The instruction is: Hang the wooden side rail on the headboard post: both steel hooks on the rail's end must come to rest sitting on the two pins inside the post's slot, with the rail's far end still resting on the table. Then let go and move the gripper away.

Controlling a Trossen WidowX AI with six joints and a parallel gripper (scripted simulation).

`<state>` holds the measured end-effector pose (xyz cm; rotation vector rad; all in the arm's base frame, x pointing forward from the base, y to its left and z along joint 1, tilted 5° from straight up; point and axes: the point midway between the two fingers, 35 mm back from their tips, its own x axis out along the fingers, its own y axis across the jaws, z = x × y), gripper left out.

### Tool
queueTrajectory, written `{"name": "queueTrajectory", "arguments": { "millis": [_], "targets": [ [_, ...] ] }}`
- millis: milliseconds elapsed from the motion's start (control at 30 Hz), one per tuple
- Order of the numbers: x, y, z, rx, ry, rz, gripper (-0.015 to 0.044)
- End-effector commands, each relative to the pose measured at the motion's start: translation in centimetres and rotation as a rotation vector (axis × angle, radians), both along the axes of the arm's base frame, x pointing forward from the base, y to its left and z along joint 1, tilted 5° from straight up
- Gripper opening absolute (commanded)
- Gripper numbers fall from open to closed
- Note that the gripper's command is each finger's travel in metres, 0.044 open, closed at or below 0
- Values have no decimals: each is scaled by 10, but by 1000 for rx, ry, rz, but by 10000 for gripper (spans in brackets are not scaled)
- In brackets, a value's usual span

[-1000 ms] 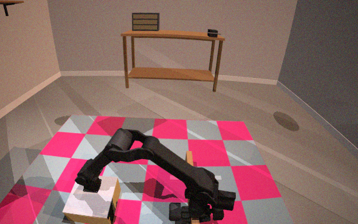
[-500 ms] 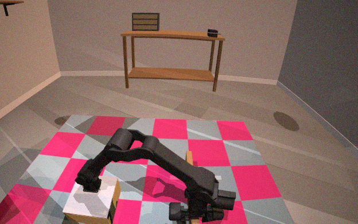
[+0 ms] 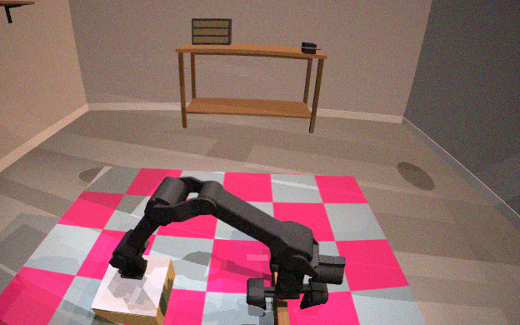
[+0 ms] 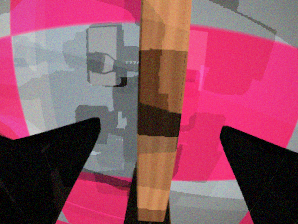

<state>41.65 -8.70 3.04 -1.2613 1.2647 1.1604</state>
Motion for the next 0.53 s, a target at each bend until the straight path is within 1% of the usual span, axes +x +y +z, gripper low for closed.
{"name": "queueTrajectory", "arguments": {
  "millis": [0,500],
  "targets": [
    [-2,11,-3,-1,6,2,440],
    [0,10,-1,1,3,13,440]
  ]
}}
